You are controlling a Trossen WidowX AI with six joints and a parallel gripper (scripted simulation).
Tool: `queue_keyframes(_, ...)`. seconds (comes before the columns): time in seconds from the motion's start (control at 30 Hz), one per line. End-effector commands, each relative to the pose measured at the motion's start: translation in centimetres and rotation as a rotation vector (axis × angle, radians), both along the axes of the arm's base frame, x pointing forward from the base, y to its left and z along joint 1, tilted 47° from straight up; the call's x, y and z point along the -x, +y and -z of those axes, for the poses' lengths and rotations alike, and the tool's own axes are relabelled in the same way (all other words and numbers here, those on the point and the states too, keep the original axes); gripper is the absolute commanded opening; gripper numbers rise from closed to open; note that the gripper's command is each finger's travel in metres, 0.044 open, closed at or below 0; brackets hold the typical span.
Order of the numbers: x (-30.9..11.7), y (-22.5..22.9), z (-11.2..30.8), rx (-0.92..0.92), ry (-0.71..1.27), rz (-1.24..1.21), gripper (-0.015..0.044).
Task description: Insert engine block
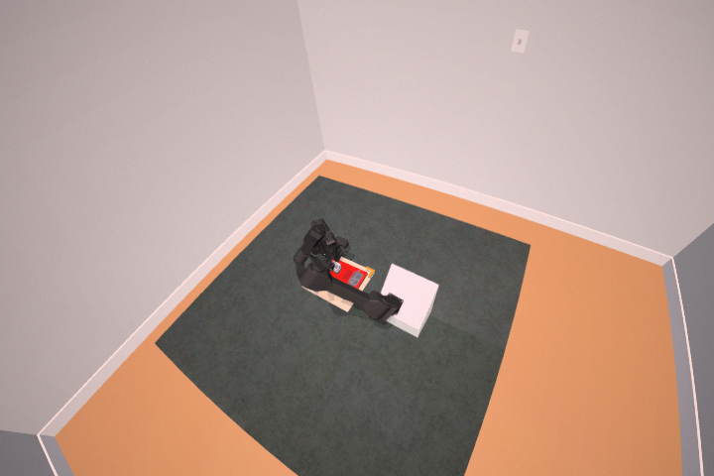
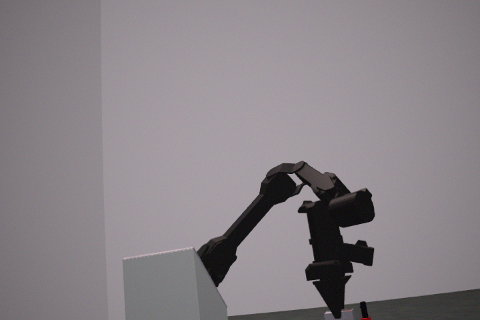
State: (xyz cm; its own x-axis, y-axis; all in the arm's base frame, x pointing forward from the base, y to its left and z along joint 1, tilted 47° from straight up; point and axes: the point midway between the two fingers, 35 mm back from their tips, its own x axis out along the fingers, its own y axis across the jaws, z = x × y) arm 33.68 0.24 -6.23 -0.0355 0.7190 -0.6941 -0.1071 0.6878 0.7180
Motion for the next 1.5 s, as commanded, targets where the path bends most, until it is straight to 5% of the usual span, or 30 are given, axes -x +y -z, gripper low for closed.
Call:
queue_keyframes(0.0,-0.01,0.09,0.07,-0.002,0.002,0.004,0.016)
queue_keyframes(1.47,0.03,0.63,0.57,-0.003,0.002,0.004,0.016)
